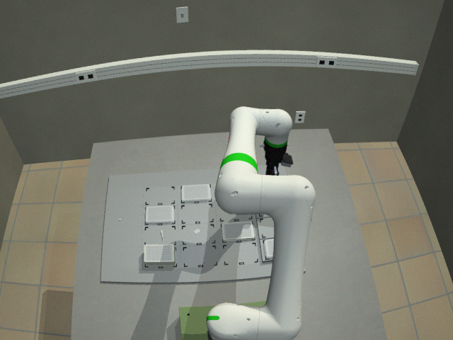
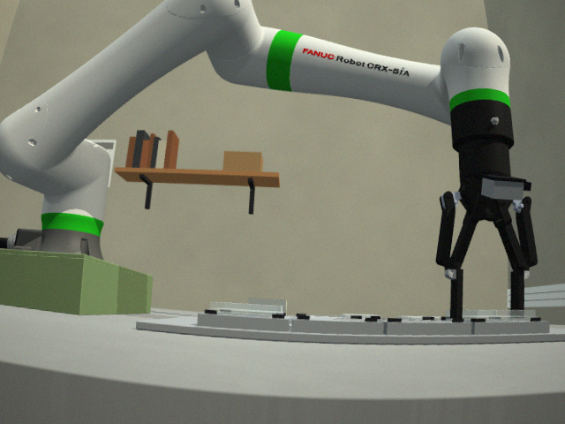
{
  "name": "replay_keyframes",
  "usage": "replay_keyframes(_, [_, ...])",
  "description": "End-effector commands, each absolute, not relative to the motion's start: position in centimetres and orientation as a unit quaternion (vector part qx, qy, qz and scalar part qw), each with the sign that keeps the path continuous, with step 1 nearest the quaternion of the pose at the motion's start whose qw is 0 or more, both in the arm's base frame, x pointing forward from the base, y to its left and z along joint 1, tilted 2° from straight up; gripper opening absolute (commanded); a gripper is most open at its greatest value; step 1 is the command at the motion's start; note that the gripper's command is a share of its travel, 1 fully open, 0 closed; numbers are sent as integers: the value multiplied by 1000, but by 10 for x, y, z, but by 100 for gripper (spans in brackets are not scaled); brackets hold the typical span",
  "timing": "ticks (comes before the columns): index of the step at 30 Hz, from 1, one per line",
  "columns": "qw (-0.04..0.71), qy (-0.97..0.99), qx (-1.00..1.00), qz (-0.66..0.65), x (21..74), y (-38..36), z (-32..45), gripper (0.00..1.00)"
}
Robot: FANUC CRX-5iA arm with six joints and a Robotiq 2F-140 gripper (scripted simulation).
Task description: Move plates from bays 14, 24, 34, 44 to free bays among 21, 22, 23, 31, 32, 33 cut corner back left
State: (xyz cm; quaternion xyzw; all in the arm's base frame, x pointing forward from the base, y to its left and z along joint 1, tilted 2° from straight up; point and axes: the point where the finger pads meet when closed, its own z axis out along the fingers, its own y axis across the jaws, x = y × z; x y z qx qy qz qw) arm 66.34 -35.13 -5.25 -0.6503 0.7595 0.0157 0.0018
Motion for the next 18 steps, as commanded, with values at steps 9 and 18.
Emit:
replay_keyframes(9, [2, 759, -650, 14, 664, -352, -51, 61])
replay_keyframes(18, [2, 759, -650, 14, 664, -352, -50, 61])
